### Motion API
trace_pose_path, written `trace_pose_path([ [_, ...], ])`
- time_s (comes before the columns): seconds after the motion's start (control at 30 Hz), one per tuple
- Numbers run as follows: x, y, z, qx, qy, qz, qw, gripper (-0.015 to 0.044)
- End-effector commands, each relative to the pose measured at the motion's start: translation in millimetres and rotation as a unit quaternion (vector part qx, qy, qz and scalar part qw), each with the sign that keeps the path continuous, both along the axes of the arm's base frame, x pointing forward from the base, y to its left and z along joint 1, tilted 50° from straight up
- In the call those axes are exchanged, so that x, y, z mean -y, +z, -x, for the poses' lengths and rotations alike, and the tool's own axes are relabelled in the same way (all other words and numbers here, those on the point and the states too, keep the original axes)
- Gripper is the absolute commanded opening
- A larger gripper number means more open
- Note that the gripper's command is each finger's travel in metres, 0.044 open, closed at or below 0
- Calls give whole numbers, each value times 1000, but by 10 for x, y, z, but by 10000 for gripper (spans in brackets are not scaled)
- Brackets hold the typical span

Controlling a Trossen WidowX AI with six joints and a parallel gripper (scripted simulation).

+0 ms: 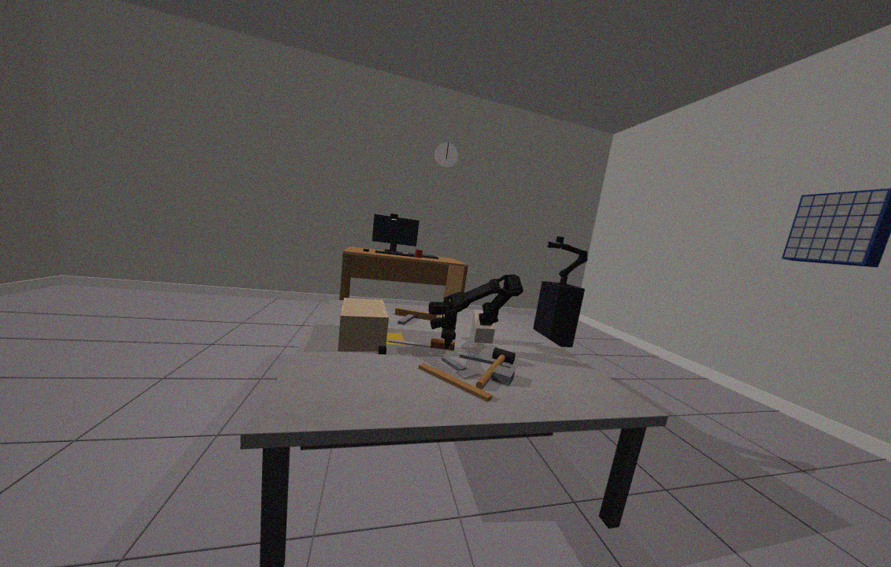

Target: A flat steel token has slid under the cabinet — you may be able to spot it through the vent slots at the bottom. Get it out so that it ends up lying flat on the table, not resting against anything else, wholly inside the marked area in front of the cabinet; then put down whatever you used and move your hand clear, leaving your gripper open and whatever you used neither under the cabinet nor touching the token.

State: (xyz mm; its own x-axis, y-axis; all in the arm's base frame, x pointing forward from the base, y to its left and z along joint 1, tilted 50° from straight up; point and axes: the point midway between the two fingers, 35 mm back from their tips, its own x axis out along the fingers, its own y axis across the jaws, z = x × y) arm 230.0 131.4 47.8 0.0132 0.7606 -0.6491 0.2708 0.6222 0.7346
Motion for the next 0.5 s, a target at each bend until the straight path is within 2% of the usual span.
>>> trace_pose_path([
  [0.0,-32,73,-6,-4,-5,-1,1000,0],
  [0.47,-154,223,-8,-6,-7,-1,1000,0],
])
